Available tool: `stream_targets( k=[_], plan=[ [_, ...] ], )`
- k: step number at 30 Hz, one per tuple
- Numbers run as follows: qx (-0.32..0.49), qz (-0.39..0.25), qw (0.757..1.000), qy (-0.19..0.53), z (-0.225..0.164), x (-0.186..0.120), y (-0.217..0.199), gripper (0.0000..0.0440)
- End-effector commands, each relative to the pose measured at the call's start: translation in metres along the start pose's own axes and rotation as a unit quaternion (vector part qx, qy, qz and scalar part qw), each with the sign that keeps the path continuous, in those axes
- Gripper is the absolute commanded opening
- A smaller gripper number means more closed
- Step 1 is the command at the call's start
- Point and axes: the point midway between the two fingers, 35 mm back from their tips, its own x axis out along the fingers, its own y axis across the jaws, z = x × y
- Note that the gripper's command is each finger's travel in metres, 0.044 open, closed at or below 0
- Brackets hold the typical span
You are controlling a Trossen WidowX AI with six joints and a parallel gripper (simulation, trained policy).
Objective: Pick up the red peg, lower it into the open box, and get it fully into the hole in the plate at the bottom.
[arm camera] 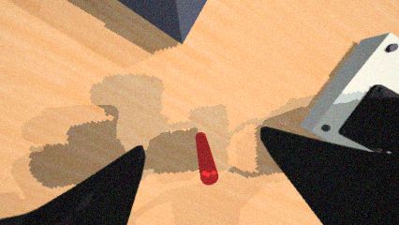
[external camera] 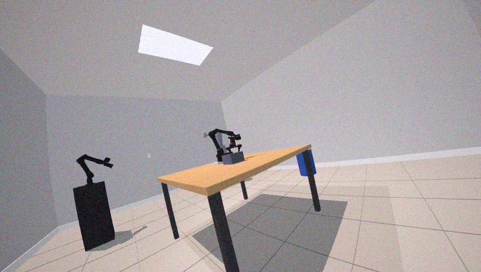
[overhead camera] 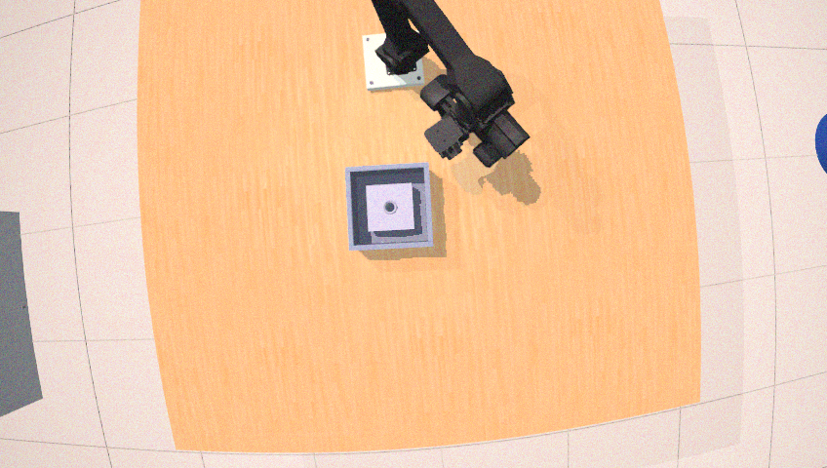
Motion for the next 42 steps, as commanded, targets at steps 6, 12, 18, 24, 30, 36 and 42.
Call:
stream_targets(
  k=[6,12,18,24,30,36,42],
  plan=[
    [0.013,0.018,1.0,0.015,-0.018,0.046,0.003,0.0435],
    [0.034,0.016,0.999,0.026,-0.022,0.061,0.0,0.0333],
    [0.041,0.006,0.998,0.047,-0.025,0.061,-0.004,0.0176],
    [0.04,0.001,0.997,0.07,-0.026,0.06,-0.005,0.0019],
    [0.028,0.019,0.998,0.054,-0.015,0.05,0.0,0.0],
    [0.007,0.035,0.999,0.022,0.001,0.033,0.002,0.0],
    [-0.013,0.051,0.999,-0.009,0.018,0.014,0.005,0.0]
  ],
)
